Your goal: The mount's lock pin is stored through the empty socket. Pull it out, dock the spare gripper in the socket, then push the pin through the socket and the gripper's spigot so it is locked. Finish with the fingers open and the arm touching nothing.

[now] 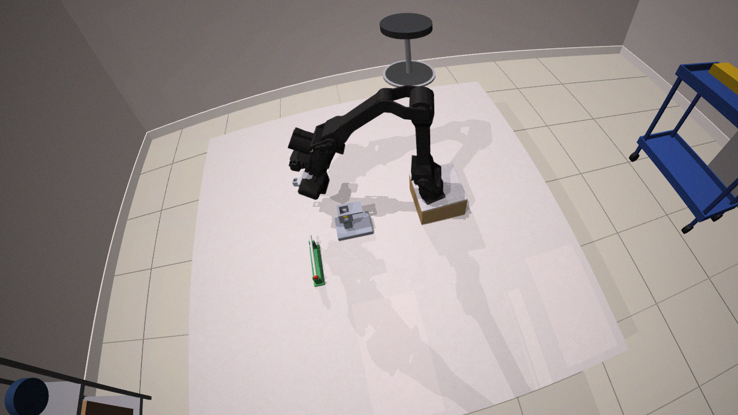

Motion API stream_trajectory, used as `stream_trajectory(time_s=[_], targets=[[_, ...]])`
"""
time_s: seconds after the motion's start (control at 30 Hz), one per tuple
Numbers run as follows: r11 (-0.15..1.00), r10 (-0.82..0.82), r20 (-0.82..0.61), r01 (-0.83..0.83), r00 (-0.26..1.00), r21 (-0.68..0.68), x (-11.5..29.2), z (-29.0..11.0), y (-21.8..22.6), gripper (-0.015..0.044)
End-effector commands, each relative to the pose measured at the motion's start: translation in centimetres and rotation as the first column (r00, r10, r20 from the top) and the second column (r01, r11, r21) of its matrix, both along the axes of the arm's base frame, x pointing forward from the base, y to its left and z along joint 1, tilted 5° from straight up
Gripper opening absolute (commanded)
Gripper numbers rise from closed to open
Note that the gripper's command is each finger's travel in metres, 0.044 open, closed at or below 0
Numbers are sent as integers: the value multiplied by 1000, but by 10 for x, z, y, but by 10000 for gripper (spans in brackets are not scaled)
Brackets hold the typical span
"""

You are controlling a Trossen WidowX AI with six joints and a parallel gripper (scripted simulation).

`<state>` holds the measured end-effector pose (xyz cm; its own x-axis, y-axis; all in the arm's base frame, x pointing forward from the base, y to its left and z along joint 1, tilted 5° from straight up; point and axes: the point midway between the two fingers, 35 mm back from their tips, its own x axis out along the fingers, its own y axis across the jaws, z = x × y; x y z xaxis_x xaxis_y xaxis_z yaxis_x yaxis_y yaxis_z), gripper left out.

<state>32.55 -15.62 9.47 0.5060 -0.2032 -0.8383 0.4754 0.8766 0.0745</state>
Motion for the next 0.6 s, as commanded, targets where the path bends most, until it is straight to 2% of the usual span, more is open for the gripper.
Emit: stream_trajectory(time_s=[0.0,0.57], targets=[[1000,6,23,-5,1000,-11,4,8,-1,0],[1000,0,0,0,1000,0,0,0,0,0]])
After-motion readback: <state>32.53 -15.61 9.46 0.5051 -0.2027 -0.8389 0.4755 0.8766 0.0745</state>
